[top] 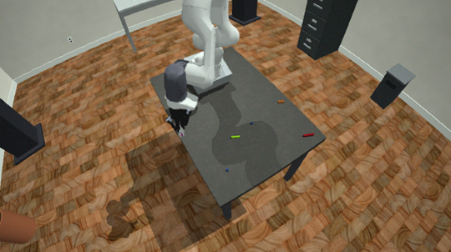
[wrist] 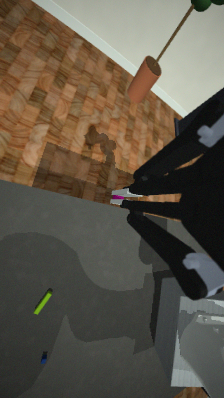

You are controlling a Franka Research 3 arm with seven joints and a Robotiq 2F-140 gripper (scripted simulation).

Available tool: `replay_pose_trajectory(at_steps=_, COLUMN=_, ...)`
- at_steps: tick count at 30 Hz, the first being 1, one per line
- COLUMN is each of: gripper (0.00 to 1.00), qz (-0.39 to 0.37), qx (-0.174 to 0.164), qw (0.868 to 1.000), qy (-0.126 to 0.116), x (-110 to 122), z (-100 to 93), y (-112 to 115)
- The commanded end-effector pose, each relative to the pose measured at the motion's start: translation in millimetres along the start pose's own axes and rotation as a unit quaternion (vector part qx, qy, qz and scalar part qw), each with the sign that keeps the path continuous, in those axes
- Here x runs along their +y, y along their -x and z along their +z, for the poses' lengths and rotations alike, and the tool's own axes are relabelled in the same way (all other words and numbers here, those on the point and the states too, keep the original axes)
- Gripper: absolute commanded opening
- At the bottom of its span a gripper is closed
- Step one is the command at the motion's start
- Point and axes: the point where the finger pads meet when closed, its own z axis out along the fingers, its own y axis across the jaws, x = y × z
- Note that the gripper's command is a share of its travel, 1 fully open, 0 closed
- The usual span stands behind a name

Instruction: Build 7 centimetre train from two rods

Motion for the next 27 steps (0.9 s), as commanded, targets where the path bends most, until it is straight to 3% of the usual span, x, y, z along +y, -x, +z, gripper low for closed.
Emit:
replay_pose_trajectory(at_steps=1, gripper=0.12, qz=0.083, qx=-0.010, qw=0.996, qy=0.008, x=-2, z=-3.4, y=-16)
replay_pose_trajectory(at_steps=14, gripper=0.12, qz=0.151, qx=-0.005, qw=0.988, qy=0.019, x=-14, z=-13.6, y=-72)
replay_pose_trajectory(at_steps=16, gripper=0.12, qz=0.151, qx=-0.005, qw=0.988, qy=0.019, x=-14, z=-13.6, y=-72)
replay_pose_trajectory(at_steps=18, gripper=0.12, qz=0.171, qx=-0.002, qw=0.985, qy=0.021, x=-20, z=-16.2, y=-90)
replay_pose_trajectory(at_steps=27, gripper=0.12, qz=0.212, qx=0.004, qw=0.977, qy=0.022, x=-38, z=-21.0, y=-128)
